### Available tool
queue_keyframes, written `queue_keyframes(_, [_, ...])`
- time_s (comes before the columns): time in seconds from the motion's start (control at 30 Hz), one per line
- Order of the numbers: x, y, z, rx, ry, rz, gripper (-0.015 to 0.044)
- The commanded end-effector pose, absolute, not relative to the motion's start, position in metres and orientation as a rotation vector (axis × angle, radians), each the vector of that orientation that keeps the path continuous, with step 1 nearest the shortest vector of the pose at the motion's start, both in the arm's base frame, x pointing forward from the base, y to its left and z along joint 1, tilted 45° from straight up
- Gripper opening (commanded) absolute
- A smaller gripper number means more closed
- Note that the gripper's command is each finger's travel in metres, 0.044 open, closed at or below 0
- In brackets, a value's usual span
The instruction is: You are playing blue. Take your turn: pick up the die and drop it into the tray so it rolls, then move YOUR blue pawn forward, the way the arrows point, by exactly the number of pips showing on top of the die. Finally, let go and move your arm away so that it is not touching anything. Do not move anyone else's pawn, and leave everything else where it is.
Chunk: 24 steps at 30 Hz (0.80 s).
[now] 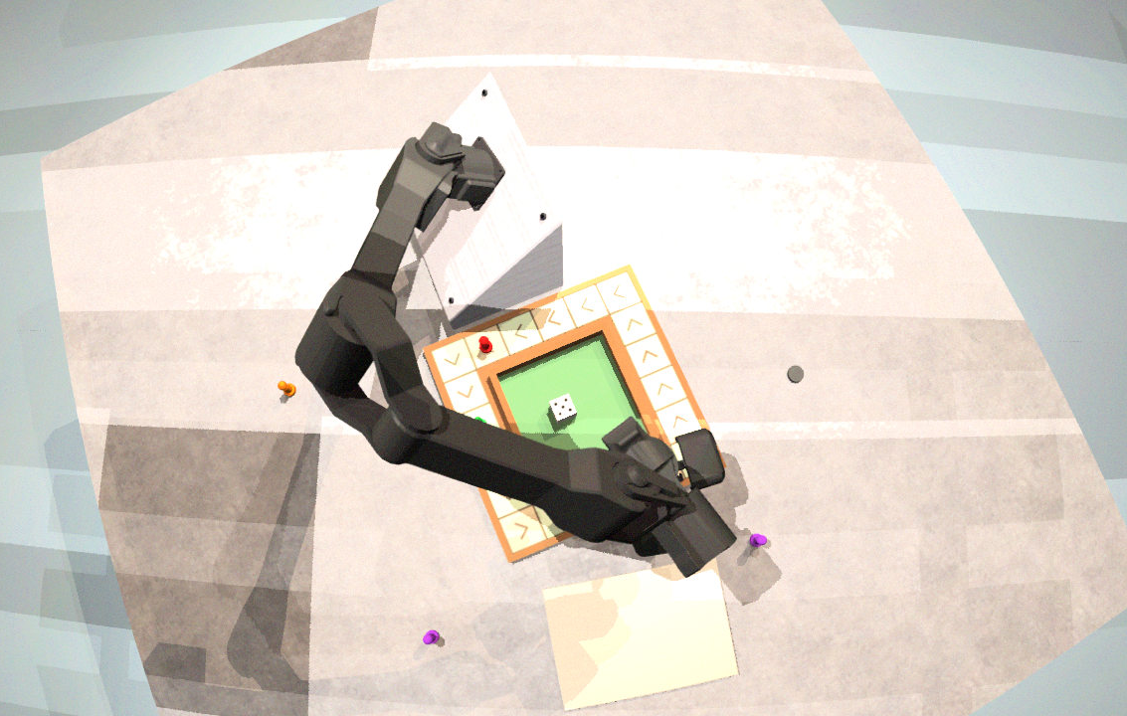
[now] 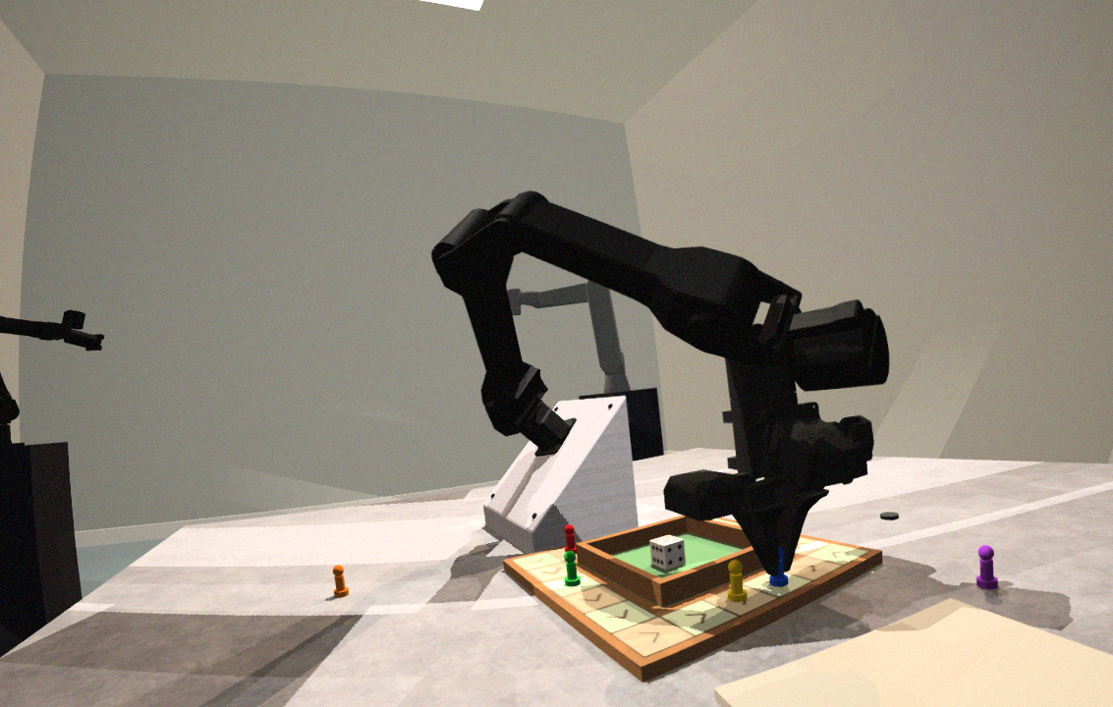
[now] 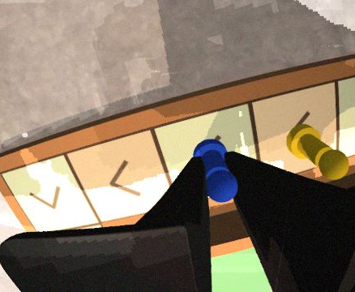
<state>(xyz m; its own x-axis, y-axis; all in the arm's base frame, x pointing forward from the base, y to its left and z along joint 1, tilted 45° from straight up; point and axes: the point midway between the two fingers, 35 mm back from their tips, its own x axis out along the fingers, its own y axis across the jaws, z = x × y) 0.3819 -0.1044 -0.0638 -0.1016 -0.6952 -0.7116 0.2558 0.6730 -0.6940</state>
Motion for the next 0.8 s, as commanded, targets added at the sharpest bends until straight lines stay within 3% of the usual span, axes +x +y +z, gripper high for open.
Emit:
queue_keyframes(0.0, [0.382,-0.106,-0.064,-0.393,1.468,-0.834,0.0])
queue_keyframes(0.77, [0.394,-0.017,0.026,-0.389,1.47,-0.83,0.0])
